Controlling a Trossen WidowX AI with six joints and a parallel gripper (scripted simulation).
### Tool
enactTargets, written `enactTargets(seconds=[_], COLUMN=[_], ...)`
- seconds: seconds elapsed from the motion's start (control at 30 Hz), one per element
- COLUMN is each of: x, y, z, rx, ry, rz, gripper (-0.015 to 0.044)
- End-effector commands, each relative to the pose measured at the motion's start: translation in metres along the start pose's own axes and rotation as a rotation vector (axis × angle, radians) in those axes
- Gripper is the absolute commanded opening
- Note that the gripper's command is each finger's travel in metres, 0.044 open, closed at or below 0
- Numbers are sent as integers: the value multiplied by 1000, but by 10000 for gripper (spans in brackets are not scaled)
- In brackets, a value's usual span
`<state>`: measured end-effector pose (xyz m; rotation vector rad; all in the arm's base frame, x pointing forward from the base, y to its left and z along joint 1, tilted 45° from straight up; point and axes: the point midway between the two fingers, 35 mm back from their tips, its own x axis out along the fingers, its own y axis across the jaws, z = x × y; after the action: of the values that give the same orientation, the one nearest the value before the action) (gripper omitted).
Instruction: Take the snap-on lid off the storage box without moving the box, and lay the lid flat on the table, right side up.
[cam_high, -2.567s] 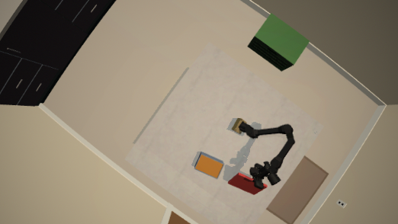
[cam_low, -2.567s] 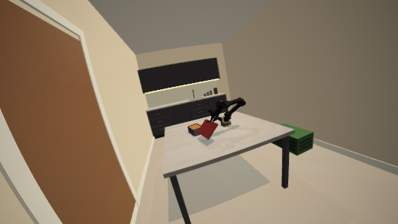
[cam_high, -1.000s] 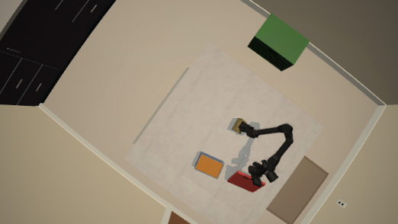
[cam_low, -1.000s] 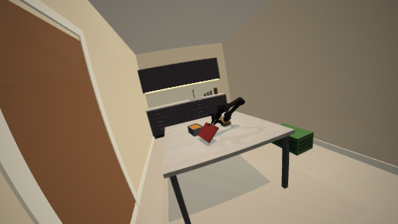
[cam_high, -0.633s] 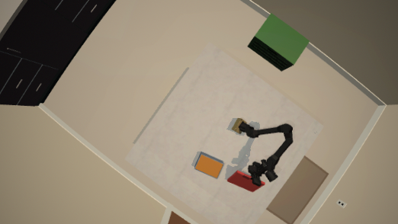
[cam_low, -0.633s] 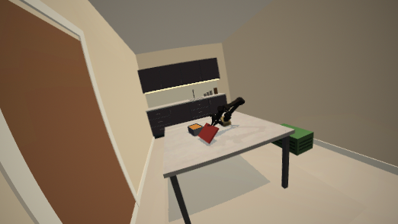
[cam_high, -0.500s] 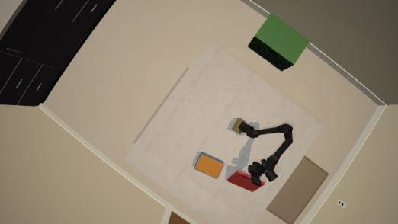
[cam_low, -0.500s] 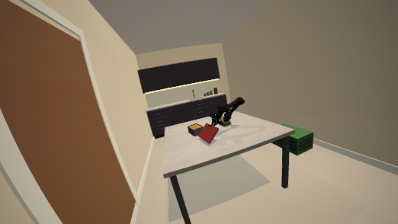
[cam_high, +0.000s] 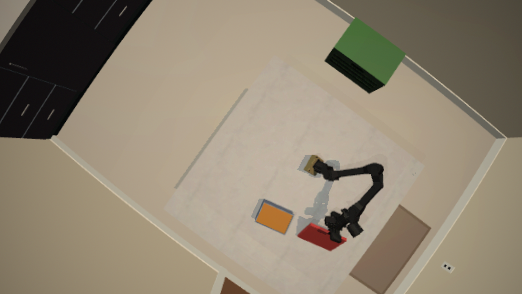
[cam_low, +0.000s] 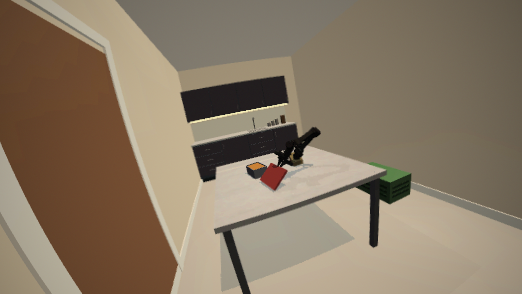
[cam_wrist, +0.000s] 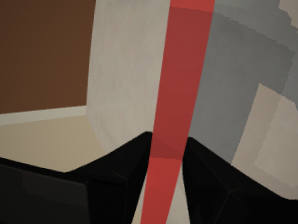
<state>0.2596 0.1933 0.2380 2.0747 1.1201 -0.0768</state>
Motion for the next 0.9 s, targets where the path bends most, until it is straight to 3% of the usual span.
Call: enactTargets(seconds=[0.0,0.87], x=[3,16], y=[-2,-18], z=[3,2], rx=[7,8], ry=[-9,-8], rz=[7,7], gripper=[0,0])
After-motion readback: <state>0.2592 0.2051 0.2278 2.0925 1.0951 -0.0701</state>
